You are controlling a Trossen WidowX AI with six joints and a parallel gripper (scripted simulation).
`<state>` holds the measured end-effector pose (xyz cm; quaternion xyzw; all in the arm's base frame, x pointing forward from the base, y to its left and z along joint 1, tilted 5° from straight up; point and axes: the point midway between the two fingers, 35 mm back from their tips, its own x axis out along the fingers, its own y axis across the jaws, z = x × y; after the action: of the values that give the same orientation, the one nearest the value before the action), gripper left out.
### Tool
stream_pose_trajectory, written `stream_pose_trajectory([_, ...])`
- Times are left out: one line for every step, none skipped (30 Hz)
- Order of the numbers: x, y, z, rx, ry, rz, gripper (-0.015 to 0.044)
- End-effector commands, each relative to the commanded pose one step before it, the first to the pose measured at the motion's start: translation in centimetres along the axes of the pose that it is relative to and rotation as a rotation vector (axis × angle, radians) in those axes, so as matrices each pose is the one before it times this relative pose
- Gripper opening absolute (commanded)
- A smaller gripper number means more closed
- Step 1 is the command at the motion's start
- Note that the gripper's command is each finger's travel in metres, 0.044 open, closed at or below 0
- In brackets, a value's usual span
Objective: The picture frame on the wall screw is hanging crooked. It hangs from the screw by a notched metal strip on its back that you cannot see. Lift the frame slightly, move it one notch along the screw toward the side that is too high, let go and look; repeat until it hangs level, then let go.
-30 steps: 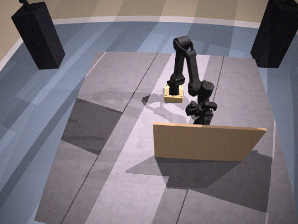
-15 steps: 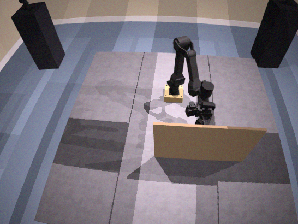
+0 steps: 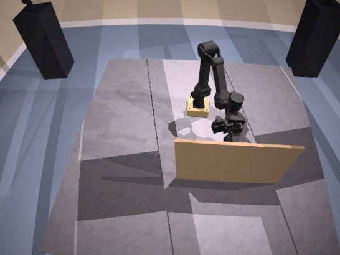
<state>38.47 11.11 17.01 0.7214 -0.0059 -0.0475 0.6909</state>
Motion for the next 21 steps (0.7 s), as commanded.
stream_pose_trajectory([0.002, -0.042, 0.002, -0.0050, -0.00012, -0.00132, 0.0236])
stream_pose_trajectory([0.000, 0.000, 0.000, 0.0000, 0.00000, 0.00000, 0.0260])
stream_pose_trajectory([0.000, 0.000, 0.000, 0.0000, 0.00000, 0.00000, 0.0260])
stream_pose_trajectory([0.000, 0.000, 0.000, 0.0000, 0.00000, 0.00000, 0.0260])
stream_pose_trajectory([0.000, 0.000, 0.000, 0.0000, 0.00000, 0.00000, 0.0260])
stream_pose_trajectory([-0.217, 0.019, -0.047, -0.0027, 0.00008, -0.00020, 0.0260])
stream_pose_trajectory([-0.649, 0.049, -0.128, -0.0083, 0.00025, -0.00058, 0.0260])
stream_pose_trajectory([-1.076, 0.057, -0.172, -0.0139, 0.00043, -0.00085, 0.0260])
stream_pose_trajectory([-1.326, 0.028, -0.144, -0.0174, 0.00054, -0.00088, 0.0260])
stream_pose_trajectory([-1.306, -0.021, -0.070, -0.0175, 0.00056, -0.00066, 0.0260])
stream_pose_trajectory([-1.277, -0.072, -0.001, -0.0176, 0.00056, -0.00043, 0.0260])
stream_pose_trajectory([-1.244, -0.123, 0.062, -0.0177, 0.00056, -0.00019, 0.0260])
stream_pose_trajectory([-1.202, -0.175, 0.119, -0.0178, 0.00055, 0.00005, 0.0260])
stream_pose_trajectory([-0.933, -0.179, 0.132, -0.0143, 0.00043, 0.00022, 0.0260])
stream_pose_trajectory([-0.546, -0.124, 0.093, -0.0086, 0.00025, 0.00021, 0.0260])
stream_pose_trajectory([-0.180, -0.044, 0.033, -0.0029, 0.00008, 0.00008, 0.0260])
stream_pose_trajectory([0.000, 0.000, 0.000, 0.0000, 0.00000, 0.00000, 0.0260])
stream_pose_trajectory([0.000, 0.000, 0.000, 0.0000, 0.00000, 0.00000, 0.0260])
stream_pose_trajectory([0.000, 0.000, 0.000, 0.0000, 0.00000, 0.00000, 0.0260])
stream_pose_trajectory([0.554, 0.249, -0.416, 0.0151, 0.00824, -0.00071, 0.0260])
stream_pose_trajectory([-0.441, 0.199, -0.225, -0.0079, -0.00019, -0.00351, 0.0260])
